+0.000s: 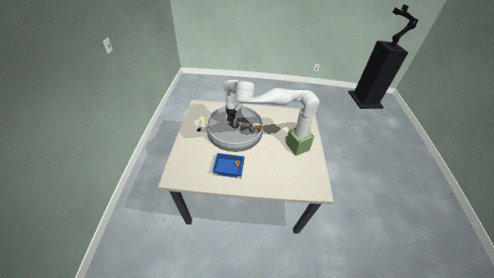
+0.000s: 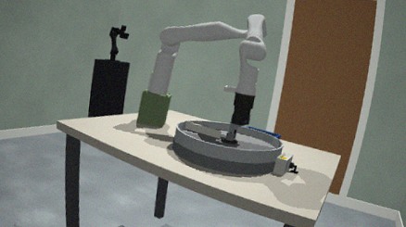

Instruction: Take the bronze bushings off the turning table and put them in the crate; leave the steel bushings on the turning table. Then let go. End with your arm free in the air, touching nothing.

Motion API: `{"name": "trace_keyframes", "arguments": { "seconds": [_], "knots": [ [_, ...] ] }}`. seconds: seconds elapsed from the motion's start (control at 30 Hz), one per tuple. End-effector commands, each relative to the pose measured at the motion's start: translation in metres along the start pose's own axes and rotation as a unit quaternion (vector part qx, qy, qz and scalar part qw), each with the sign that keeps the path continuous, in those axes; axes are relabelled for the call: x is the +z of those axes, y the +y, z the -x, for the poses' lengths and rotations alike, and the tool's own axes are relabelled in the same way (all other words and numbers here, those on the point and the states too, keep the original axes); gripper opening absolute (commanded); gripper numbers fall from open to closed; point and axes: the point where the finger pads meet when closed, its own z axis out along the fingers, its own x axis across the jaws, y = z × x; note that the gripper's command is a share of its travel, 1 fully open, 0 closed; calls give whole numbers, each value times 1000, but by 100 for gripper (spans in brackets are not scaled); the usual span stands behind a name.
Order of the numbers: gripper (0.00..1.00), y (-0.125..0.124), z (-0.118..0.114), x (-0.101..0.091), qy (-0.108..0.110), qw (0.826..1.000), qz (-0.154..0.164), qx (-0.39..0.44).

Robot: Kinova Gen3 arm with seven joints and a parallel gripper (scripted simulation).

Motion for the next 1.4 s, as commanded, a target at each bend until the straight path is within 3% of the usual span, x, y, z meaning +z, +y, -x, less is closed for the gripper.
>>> {"name": "trace_keyframes", "arguments": {
  "seconds": [0.0,0.1,0.13,1.37],
  "knots": [
    [0,1,0,-1,0,1000,1,0],
    [0,1,0,-1,0,1000,1,0],
    [42,1,0,-1,0,1000,1,0],
    [42,1,0,-1,0,1000,1,0]
  ]
}}
